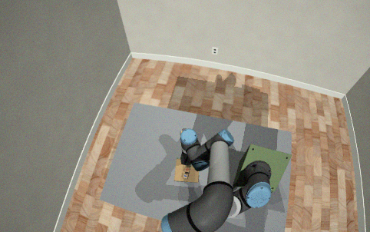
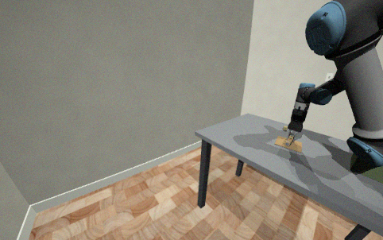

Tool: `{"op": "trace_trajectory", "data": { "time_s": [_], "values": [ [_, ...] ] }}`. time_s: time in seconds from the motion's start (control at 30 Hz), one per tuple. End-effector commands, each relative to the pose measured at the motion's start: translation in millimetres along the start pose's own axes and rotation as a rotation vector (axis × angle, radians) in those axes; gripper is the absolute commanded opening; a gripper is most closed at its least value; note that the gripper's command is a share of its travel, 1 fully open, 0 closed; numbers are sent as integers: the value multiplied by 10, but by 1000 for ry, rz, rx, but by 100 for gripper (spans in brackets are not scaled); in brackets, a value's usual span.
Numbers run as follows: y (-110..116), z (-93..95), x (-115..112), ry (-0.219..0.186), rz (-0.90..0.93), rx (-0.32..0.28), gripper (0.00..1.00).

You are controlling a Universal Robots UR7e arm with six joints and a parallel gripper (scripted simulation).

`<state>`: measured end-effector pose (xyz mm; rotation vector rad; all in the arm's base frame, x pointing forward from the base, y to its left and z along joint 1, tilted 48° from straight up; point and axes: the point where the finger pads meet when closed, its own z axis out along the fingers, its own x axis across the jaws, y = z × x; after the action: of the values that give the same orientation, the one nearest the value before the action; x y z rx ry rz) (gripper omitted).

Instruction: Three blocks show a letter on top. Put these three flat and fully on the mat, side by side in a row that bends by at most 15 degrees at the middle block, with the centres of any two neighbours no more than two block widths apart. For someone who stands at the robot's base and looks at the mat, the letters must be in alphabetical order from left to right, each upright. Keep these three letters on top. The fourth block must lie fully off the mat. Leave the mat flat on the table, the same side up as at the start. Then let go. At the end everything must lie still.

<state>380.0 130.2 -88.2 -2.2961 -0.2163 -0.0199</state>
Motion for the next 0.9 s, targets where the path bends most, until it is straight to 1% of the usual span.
{"op": "trace_trajectory", "data": {
  "time_s": [0.0, 0.87],
  "values": [
    [3, 3, 3, 1, 0, -1, 49],
    [3, 36, 3, 1, 0, -1, 49]
  ]
}}
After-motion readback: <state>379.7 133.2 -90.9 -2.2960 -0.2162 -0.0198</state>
